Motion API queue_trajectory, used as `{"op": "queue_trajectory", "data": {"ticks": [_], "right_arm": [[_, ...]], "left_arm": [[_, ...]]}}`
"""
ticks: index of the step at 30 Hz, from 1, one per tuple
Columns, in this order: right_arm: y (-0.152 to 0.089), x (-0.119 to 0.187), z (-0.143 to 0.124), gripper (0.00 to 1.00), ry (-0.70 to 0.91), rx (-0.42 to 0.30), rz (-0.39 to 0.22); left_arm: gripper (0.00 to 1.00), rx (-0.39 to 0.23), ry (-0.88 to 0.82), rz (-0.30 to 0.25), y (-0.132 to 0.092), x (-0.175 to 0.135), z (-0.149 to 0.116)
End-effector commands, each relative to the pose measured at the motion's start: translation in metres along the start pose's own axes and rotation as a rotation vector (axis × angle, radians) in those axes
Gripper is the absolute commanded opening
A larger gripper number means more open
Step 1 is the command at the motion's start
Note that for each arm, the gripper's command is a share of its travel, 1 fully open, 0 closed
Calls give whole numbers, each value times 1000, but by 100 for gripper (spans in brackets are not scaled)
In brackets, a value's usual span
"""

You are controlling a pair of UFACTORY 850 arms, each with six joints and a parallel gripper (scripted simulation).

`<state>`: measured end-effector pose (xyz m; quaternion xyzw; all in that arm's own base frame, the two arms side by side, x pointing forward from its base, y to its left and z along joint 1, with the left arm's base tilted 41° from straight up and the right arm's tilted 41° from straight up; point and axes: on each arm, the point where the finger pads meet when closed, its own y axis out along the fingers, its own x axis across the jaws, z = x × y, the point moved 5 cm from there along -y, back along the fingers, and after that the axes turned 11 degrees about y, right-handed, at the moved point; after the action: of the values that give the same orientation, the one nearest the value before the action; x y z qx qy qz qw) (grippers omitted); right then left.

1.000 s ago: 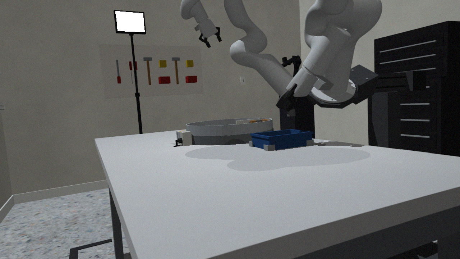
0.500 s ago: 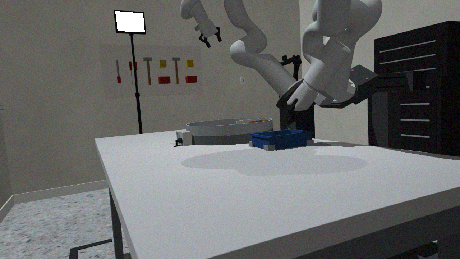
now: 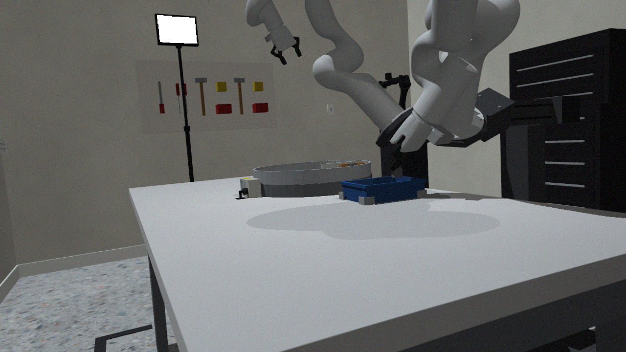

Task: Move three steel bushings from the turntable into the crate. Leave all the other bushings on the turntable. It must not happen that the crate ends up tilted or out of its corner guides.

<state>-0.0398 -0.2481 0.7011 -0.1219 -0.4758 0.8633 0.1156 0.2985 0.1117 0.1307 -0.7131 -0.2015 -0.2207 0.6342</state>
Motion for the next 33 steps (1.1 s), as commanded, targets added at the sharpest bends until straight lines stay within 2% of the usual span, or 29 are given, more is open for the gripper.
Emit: {"op": "queue_trajectory", "data": {"ticks": [1,33], "right_arm": [[-1,0,0,100,0,2,0],[-1,0,0,100,0,2,0]], "left_arm": [[0,0,0,0,1,0,0],[0,0,0,0,30,-5,25]]}}
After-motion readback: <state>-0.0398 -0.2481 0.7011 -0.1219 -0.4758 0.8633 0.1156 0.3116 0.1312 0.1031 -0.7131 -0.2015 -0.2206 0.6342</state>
